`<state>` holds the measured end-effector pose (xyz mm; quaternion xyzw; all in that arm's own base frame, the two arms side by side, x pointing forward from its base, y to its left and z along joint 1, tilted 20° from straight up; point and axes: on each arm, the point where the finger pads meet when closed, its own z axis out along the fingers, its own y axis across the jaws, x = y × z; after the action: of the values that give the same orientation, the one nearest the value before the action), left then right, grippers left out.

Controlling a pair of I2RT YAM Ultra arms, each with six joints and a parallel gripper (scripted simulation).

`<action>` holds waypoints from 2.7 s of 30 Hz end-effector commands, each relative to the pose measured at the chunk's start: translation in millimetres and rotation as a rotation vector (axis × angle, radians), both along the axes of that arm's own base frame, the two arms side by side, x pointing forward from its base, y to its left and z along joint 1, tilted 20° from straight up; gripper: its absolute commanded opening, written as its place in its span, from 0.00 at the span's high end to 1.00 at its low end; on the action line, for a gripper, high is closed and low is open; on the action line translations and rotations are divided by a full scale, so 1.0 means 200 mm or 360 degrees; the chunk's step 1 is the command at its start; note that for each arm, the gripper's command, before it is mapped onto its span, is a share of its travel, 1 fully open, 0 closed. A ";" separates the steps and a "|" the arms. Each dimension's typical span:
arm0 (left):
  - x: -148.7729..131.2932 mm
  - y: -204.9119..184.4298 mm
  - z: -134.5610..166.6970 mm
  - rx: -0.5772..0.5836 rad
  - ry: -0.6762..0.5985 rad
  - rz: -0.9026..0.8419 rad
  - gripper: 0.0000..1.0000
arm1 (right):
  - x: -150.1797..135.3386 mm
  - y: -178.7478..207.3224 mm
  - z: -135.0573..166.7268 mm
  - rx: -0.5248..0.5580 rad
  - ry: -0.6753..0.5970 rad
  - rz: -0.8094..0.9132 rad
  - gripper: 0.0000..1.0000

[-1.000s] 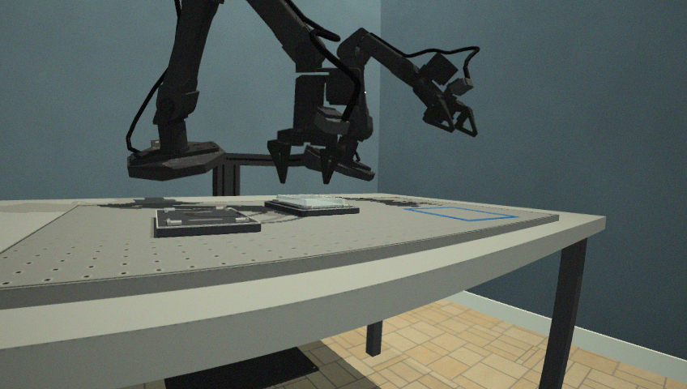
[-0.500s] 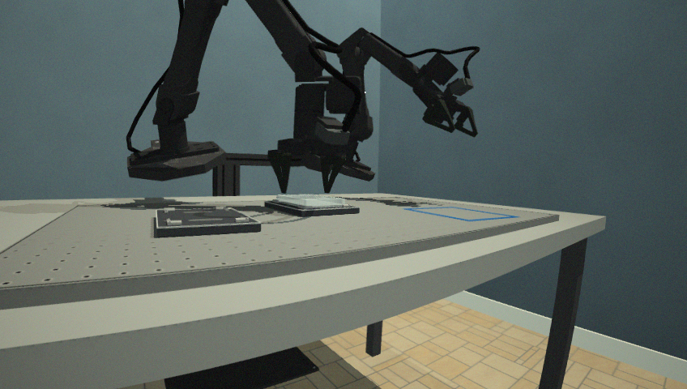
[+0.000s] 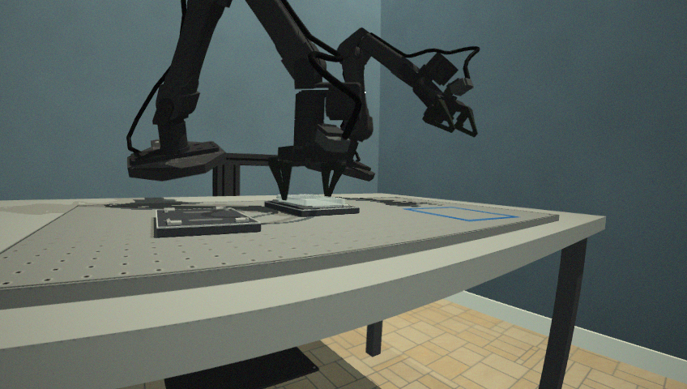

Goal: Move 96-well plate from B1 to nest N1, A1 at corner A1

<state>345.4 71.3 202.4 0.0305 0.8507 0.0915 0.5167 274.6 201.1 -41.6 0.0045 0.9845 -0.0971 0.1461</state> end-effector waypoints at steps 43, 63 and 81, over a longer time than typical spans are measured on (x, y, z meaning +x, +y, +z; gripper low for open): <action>0.08 -0.18 -0.02 0.0050 -0.0076 -0.0088 0.00 | 0.04 -0.21 0.27 0.0003 0.0032 0.0159 0.22; -0.19 -1.35 -0.26 0.0094 -0.0157 -0.0901 0.00 | 0.31 -0.90 0.52 0.0048 -0.0011 0.0004 0.22; -0.78 -1.85 -0.41 0.0110 -0.0186 -0.1484 0.00 | 0.35 -1.03 0.55 0.0040 -0.0026 -0.0066 0.22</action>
<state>192.6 -299.6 125.1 0.4252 0.7107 -0.1234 0.5467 339.7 -6.7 55.2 0.0344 0.9854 -0.0899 0.1404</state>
